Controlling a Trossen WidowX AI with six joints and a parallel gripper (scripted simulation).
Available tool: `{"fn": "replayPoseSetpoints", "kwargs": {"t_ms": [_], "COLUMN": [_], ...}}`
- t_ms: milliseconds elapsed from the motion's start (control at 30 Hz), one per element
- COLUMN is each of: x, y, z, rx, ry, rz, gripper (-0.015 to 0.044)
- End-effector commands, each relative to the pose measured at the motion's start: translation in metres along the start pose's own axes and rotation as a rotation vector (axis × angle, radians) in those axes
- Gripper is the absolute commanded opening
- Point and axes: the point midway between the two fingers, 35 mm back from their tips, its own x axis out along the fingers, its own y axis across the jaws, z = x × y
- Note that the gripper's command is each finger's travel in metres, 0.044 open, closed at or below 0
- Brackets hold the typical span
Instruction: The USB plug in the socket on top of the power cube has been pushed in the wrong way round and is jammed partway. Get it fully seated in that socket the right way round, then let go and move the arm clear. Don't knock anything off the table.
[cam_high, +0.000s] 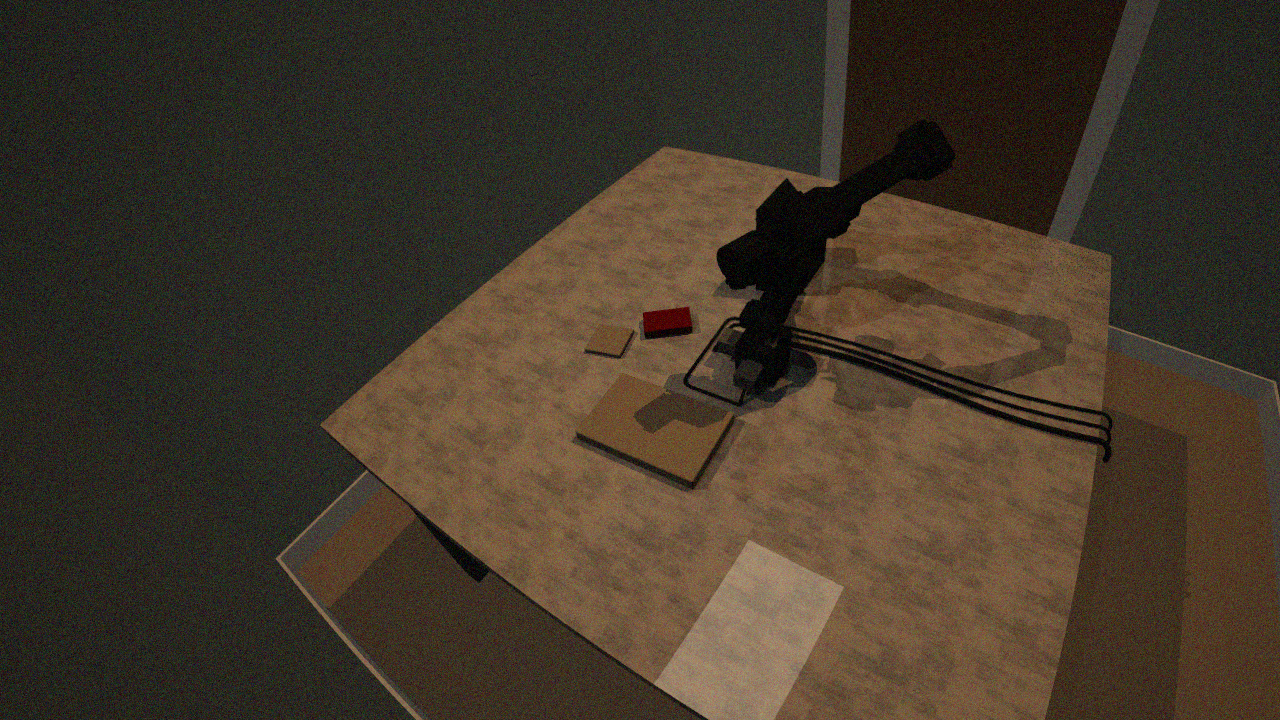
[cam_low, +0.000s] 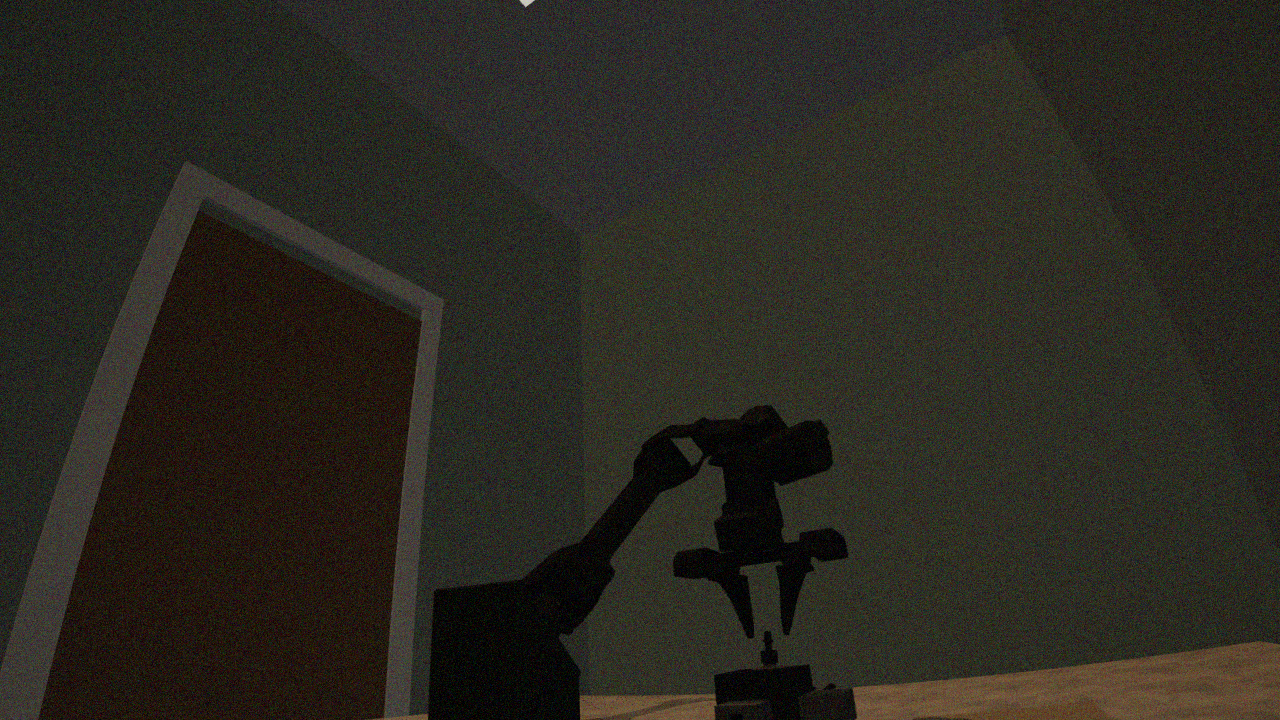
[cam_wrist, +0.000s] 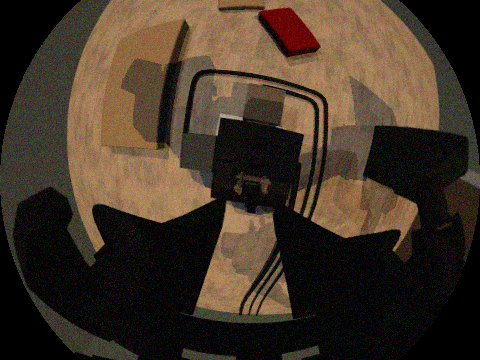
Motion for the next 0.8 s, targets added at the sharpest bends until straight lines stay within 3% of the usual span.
{"fn": "replayPoseSetpoints", "kwargs": {"t_ms": [0,100,767], "x": [-0.0003,-0.0003,-0.0009], "y": [0.0003,0.0003,0.0001], "z": [0.0,0.0,0.0], "rx": [-0.001,-0.001,0.0], "ry": [0.0,0.0,0.0], "rz": [0.001,0.001,0.0], "gripper": [0.0072,0.0,0.0]}}
